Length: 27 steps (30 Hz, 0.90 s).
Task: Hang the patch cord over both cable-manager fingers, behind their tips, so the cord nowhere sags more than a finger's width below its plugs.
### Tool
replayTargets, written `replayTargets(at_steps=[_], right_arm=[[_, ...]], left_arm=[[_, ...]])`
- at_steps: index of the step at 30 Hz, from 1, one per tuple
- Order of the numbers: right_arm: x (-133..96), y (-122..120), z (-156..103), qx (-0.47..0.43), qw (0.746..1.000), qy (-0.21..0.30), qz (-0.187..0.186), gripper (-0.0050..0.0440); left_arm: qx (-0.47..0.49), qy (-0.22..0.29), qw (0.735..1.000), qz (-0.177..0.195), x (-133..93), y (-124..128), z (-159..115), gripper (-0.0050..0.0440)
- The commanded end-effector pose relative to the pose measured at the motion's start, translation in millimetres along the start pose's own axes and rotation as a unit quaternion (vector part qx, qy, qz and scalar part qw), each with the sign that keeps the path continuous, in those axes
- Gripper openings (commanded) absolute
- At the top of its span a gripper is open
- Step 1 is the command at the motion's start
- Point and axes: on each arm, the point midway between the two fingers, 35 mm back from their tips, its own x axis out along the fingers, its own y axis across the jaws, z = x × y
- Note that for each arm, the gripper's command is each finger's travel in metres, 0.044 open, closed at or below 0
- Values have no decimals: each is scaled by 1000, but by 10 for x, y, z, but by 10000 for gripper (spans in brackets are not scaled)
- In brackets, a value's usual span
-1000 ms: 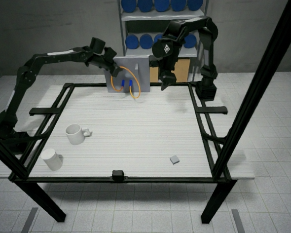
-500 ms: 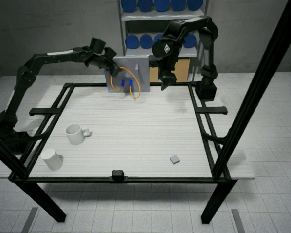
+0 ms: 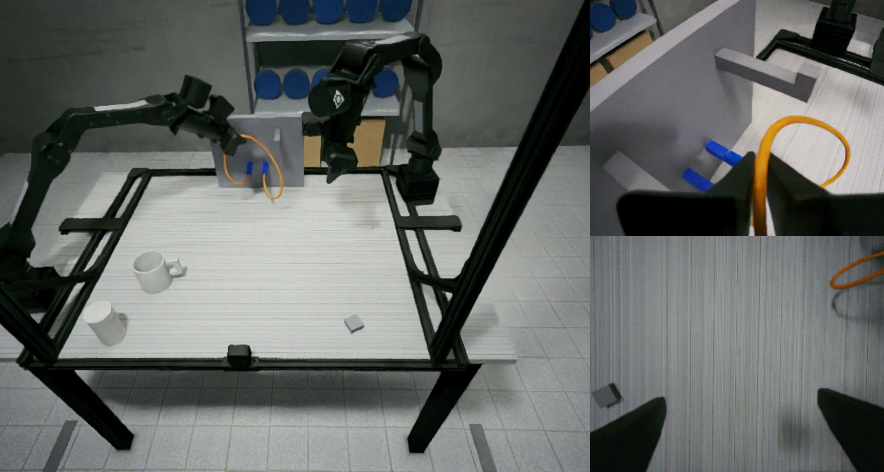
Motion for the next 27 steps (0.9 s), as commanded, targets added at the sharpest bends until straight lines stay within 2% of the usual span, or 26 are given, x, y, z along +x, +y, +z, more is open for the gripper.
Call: replayTargets(at_steps=[1, 27], right_arm=[[-89, -17, 6, 4, 1000, -9, 9, 440], [-89, -17, 6, 4, 1000, -9, 9, 440]], left_arm=[[5, -26, 1000, 1, -226, 24, 207, 25], [5, -25, 1000, 1, -358, 175, 146, 25]])
